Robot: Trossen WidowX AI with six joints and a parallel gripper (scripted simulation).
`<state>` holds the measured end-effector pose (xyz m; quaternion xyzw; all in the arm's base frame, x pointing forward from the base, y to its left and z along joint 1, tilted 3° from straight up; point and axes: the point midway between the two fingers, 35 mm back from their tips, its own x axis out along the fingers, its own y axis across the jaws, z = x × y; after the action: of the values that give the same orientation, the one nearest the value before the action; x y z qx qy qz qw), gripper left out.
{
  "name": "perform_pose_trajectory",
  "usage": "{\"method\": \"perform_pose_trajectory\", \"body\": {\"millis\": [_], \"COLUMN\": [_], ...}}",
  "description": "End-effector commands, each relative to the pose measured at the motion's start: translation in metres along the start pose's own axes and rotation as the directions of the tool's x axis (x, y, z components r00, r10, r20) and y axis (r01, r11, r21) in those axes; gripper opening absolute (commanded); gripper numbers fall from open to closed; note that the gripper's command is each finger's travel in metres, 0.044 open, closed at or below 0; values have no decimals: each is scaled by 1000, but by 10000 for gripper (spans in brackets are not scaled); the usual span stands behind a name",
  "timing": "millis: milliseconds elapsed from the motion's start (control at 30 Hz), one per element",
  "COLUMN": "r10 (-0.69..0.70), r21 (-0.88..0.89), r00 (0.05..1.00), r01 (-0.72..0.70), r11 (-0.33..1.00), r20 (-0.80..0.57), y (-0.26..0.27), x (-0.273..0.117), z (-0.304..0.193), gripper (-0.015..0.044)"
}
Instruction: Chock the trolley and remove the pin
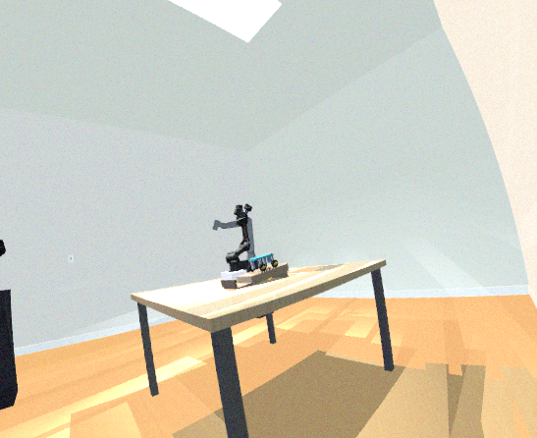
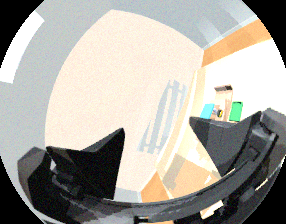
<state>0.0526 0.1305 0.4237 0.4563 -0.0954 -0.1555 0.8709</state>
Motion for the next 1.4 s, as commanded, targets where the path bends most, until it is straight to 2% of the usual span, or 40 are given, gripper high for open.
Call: {"method": "perform_pose_trajectory", "body": {"millis": [0, 233, 533, 833, 1067, 1367], "r10": [-1, -37, -102, -170, -237, -341], "r21": [6, 233, 397, 508, 507, 420], "r00": [1000, 990, 942, 846, 733, 554], "r01": [1, 67, 231, 450, 631, 818], "r11": [1000, 970, 888, 735, 587, 393], "r20": [-3, -133, -321, -505, -638, -760], "y": [0, -20, -53, -81, -102, -128], "x": [0, 21, 60, 107, 143, 176], "z": [1, 36, 57, 53, 29, -22], "gripper": [374, 190, 190, 190, 190, 190]}}
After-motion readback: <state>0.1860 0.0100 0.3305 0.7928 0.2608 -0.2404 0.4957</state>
